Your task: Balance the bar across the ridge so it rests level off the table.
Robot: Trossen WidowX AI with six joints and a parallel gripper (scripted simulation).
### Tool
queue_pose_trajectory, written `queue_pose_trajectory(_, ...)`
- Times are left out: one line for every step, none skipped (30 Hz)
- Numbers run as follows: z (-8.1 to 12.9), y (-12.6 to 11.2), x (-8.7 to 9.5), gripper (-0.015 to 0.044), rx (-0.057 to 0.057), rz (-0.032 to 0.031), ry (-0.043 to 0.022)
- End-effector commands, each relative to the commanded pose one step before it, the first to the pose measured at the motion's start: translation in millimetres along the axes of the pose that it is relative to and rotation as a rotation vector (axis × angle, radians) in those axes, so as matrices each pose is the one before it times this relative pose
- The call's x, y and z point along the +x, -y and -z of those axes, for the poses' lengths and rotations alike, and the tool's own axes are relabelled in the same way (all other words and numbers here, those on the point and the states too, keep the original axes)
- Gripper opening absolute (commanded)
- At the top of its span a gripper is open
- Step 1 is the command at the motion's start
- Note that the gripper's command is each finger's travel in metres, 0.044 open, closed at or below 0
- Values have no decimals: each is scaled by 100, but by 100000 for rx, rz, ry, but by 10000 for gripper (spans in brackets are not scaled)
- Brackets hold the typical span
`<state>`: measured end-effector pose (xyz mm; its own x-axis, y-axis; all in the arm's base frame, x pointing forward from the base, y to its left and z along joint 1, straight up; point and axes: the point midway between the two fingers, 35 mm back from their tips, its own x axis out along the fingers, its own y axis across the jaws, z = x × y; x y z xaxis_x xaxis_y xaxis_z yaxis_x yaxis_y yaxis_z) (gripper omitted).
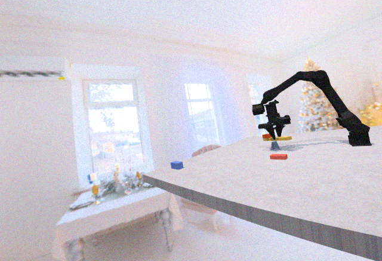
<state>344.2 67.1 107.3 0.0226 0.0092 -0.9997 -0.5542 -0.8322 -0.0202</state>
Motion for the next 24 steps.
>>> queue_pose_trajectory(93, -32, -1, 0, -553, -110, -562)
queue_pose_trajectory(0, 0, 8, 0, 0, 0, 0)
queue_pose_trajectory(0, 0, 8, 0, 0, 0, 0)
queue_pose_trajectory(1, 0, 17, 0, 0, 0, 0)
queue_pose_trajectory(0, 0, 0, 0, 0, 0, 0)
queue_pose_trajectory(0, -1, 8, 0, 0, 0, 0)
queue_pose_trajectory(0, -1, 8, 0, 0, 0, 0)
queue_pose_trajectory(1, 2, 17, 0, 0, 0, 0)
queue_pose_trajectory(0, 0, 0, 0, 0, 0, 0)
queue_pose_trajectory(0, -1, 8, 0, 0, 0, 0)
queue_pose_trajectory(0, -1, 8, 0, 0, 0, 0)
queue_pose_trajectory(1, 1, 17, 0, 0, 0, 0)
queue_pose_trajectory(0, 0, 0, 0, 0, 0, 0)
queue_pose_trajectory(0, 1, 8, 0, 0, 0, 0)
queue_pose_trajectory(0, 1, 8, 0, 0, 0, 0)
queue_pose_trajectory(1, -1, 17, 0, 0, 0, 0)
queue_pose_trajectory(0, 0, 0, 0, 0, 0, 0)
queue_pose_trajectory(0, 0, 8, 0, 0, 0, 0)
queue_pose_trajectory(0, 0, 8, 0, 0, 0, 0)
queue_pose_trajectory(1, 0, 17, 0, 0, 0, 0)
queue_pose_trajectory(0, 0, 0, 0, 0, 0, 0)
queue_pose_trajectory(0, -1, 8, 0, 0, 0, 0)
queue_pose_trajectory(0, -1, 8, 0, 0, 0, 0)
queue_pose_trajectory(1, 0, 17, 0, 0, 0, 0)
